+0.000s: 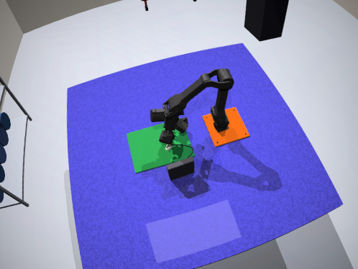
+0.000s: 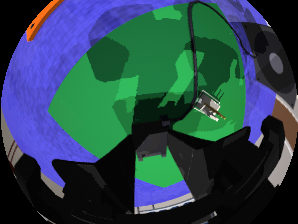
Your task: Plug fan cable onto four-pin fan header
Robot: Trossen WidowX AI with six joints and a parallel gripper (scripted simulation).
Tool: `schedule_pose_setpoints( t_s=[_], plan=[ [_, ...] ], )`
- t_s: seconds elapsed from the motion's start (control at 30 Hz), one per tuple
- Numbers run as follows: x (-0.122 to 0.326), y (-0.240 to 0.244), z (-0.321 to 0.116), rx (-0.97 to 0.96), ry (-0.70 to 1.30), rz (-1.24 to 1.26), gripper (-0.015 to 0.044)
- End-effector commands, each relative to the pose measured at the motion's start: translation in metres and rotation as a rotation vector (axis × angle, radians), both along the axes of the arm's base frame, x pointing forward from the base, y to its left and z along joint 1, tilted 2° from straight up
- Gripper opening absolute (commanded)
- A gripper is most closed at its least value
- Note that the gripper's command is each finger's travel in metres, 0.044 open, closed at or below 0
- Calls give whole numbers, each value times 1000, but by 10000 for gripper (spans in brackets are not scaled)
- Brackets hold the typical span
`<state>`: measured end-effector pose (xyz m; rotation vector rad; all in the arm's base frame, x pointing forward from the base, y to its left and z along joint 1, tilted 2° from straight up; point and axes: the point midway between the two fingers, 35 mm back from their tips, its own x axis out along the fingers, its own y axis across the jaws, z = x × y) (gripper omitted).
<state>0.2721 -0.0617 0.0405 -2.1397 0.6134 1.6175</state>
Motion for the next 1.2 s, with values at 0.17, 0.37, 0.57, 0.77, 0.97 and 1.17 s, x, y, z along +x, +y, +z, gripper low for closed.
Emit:
schedule_pose_setpoints(
  t_s=[0.17, 0.37, 0.57, 0.77, 0.97, 1.17],
  plan=[
    [1, -1, 11, 0, 0, 0, 0],
    [2, -1, 30, 1, 1, 0, 0],
    [1, -2, 49, 3, 2, 0, 0],
    [-2, -2, 68, 4, 4, 0, 0],
    [1, -1, 71, 21, 4, -49, 0],
    [13, 1, 75, 85, 9, -245, 0]
  ],
)
